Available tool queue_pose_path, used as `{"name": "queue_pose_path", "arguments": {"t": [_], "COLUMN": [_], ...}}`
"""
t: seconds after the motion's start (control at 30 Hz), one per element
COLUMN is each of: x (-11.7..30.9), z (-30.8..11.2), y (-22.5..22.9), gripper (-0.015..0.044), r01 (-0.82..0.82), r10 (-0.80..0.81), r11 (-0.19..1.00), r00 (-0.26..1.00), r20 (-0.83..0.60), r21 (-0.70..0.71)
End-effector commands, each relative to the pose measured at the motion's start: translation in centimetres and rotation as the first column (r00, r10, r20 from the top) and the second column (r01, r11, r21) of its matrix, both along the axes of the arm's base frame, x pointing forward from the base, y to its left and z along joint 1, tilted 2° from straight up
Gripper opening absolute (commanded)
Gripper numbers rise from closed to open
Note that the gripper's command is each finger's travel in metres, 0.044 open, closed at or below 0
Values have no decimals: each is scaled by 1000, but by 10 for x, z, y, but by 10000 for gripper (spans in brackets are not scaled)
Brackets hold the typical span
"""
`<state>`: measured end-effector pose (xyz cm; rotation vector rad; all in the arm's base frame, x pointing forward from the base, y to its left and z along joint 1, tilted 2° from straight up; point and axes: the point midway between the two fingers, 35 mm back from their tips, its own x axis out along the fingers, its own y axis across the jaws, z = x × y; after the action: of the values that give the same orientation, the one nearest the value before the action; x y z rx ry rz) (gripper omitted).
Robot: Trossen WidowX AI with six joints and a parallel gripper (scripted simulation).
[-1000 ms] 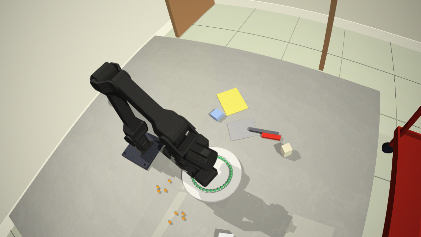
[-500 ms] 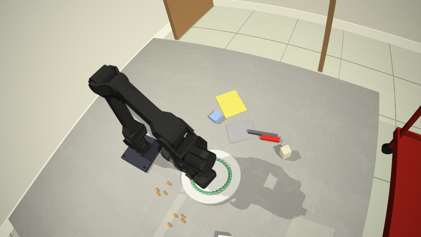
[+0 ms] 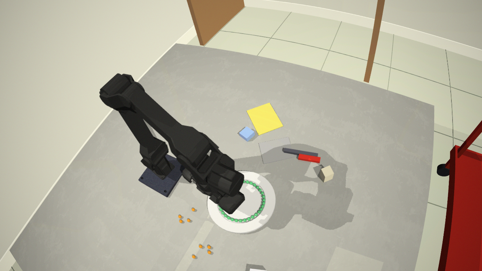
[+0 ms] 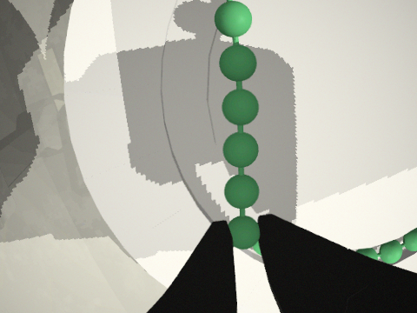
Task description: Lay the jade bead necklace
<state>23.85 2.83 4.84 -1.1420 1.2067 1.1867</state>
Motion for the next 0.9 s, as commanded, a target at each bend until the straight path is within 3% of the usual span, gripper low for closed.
{"name": "queue_pose_path", "arguments": {"t": [0.0, 0.13, 0.7, 0.87], "x": [-1, -1, -1, -1], "z": [-6, -8, -3, 0], "y": [0, 0, 0, 0], "gripper": [0, 0, 440, 440], "r01": [-6, -6, -1, -6], "r10": [6, 6, 1, 6], "r11": [1000, 1000, 1000, 1000], "r00": [1000, 1000, 1000, 1000], "r20": [-2, -2, 0, -2], "r21": [0, 0, 0, 0]}}
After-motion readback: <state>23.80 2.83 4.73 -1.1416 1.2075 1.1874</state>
